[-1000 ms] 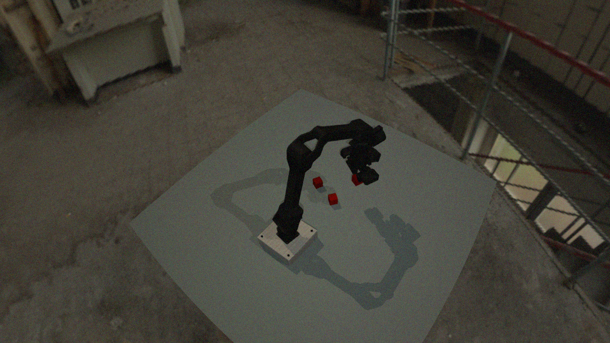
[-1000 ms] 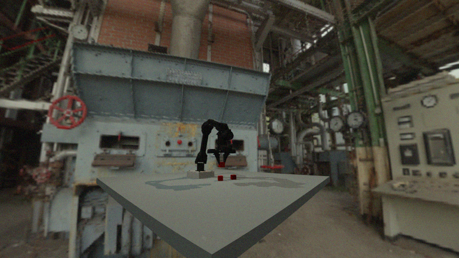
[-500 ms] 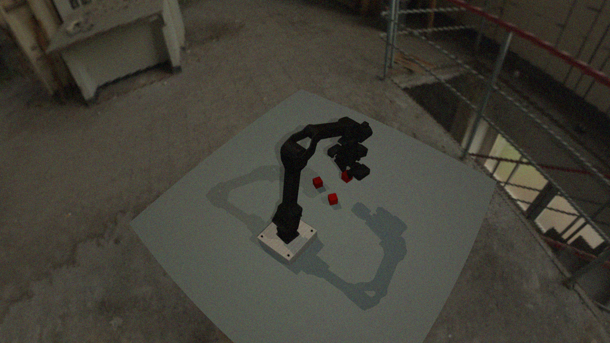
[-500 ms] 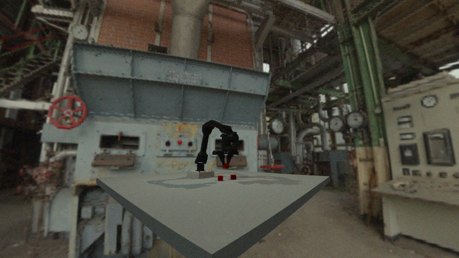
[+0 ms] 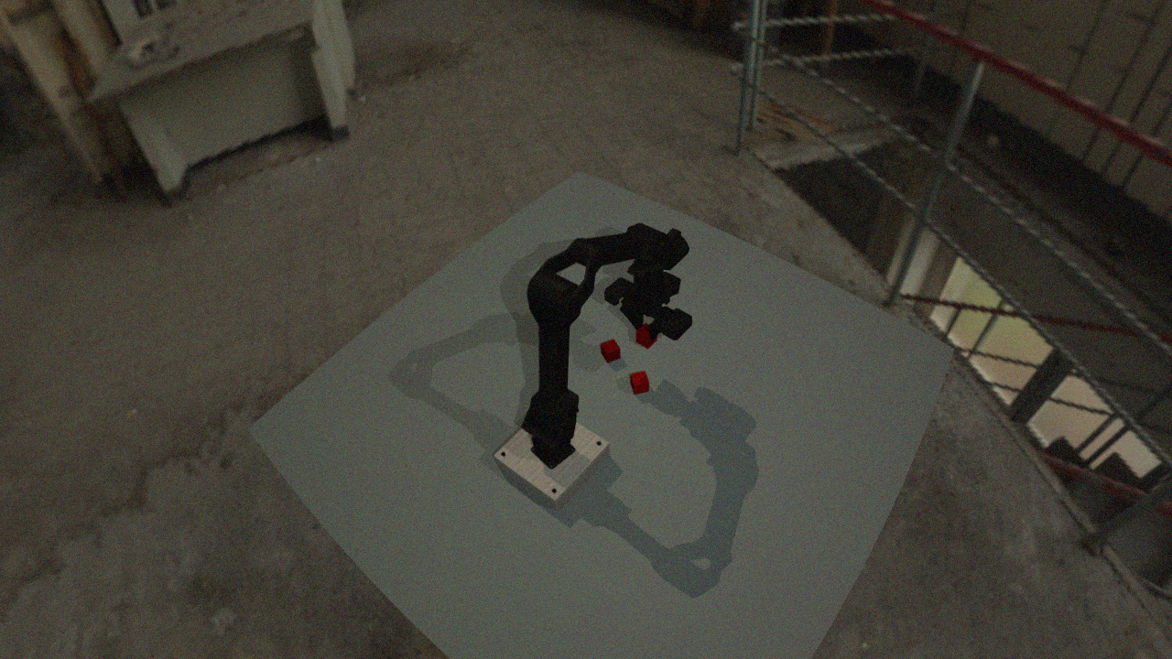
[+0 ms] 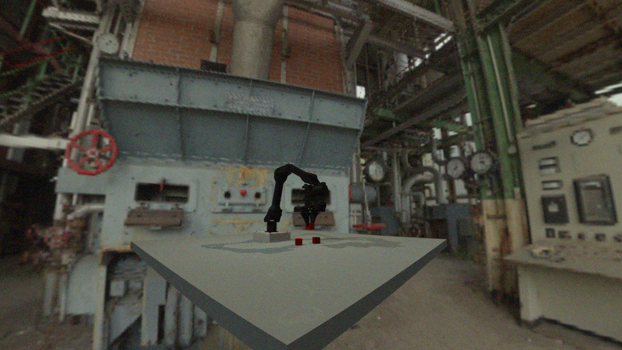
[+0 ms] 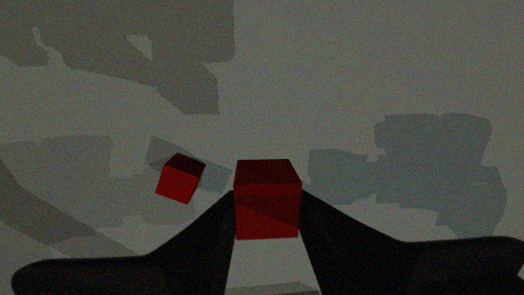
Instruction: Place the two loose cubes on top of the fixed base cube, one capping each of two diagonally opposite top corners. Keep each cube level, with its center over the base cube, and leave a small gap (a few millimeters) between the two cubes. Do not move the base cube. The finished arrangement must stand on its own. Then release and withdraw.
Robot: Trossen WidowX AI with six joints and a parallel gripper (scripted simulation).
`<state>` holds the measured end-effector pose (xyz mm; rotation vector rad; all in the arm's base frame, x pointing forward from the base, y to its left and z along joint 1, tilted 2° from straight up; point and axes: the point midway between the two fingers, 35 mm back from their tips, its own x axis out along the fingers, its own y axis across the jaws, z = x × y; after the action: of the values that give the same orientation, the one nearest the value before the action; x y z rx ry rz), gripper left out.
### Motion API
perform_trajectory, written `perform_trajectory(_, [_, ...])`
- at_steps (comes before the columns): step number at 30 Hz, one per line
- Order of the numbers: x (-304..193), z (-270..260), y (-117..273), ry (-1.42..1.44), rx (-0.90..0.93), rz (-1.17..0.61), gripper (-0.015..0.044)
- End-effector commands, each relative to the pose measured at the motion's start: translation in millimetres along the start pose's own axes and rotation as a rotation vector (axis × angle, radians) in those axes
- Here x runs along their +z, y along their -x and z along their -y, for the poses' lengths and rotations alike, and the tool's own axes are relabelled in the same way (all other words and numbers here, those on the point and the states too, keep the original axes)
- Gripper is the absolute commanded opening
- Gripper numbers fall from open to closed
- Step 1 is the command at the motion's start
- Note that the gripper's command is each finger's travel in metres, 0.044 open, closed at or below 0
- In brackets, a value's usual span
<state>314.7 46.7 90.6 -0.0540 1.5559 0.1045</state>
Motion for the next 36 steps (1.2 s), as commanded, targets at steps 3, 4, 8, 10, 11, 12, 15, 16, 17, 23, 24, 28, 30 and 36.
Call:
perform_trajectory(3, [-9, -16, -4, 0.082, 0.000, -0.001, 0.0105])
perform_trajectory(4, [-10, -19, -5, 0.095, 0.000, -0.001, 0.0105])
perform_trajectory(8, [-15, -29, -8, 0.146, 0.001, -0.001, 0.0105])
perform_trajectory(10, [-18, -34, -9, 0.172, 0.002, -0.001, 0.0105])
perform_trajectory(11, [-20, -37, -10, 0.184, 0.002, -0.001, 0.0105])
perform_trajectory(12, [-21, -39, -11, 0.197, 0.002, -0.001, 0.0105])
perform_trajectory(15, [-26, -47, -13, 0.235, 0.003, -0.002, 0.0105])
perform_trajectory(16, [-27, -49, -13, 0.248, 0.003, -0.002, 0.0105])
perform_trajectory(17, [-29, -52, -14, 0.261, 0.004, -0.002, 0.0105])
perform_trajectory(23, [-39, -65, -18, 0.338, 0.005, -0.002, 0.0105])
perform_trajectory(24, [-41, -68, -19, 0.350, 0.006, -0.002, 0.0105])
perform_trajectory(28, [-45, -73, -21, 0.382, 0.007, -0.003, 0.0105])
perform_trajectory(30, [-45, -73, -21, 0.382, 0.007, -0.003, 0.0105])
perform_trajectory(36, [-45, -73, -21, 0.382, 0.007, -0.003, 0.0105])
